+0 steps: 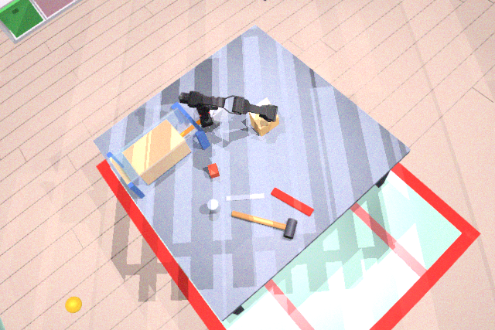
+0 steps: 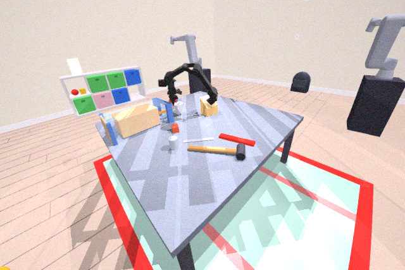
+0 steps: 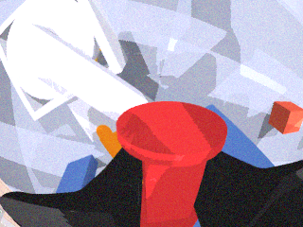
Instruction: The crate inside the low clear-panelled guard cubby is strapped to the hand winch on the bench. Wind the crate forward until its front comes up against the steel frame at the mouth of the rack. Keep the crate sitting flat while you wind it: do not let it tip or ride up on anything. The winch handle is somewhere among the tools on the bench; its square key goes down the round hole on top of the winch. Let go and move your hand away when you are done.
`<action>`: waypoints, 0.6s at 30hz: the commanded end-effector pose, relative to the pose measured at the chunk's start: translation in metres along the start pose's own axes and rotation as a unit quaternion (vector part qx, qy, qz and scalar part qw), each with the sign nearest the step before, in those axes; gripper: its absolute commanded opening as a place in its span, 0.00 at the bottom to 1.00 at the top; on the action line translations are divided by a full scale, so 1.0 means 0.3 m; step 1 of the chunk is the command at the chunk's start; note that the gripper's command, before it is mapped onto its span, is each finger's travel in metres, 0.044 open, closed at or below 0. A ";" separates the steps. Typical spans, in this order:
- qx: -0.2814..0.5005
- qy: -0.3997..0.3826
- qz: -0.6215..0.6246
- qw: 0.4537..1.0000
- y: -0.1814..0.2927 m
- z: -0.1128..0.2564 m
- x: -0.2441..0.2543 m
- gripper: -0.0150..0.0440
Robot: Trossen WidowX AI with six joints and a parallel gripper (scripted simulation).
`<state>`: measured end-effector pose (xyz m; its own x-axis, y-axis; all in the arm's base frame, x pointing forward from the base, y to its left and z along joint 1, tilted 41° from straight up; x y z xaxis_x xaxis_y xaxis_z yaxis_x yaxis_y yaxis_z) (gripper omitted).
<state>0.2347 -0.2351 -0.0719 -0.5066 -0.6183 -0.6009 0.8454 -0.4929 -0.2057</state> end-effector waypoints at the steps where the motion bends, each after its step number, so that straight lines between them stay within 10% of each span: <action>1: -0.009 0.004 -0.006 1.000 -0.035 -0.002 -0.021 0.25; 18: -0.010 0.004 -0.007 1.000 -0.115 -0.002 -0.048 0.25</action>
<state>0.2217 -0.2173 -0.0606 -0.5068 -0.6168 -0.6023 0.8445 -0.4955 -0.2032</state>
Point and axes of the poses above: the point midway between the two fingers, 35 mm back from their tips, its own z axis back along the fingers, its own x axis across the jaws, y = z × x, the point moved 2 cm from there along z, back along the fingers, and after that the axes turned 2 degrees about -z, right-handed, at the moved point
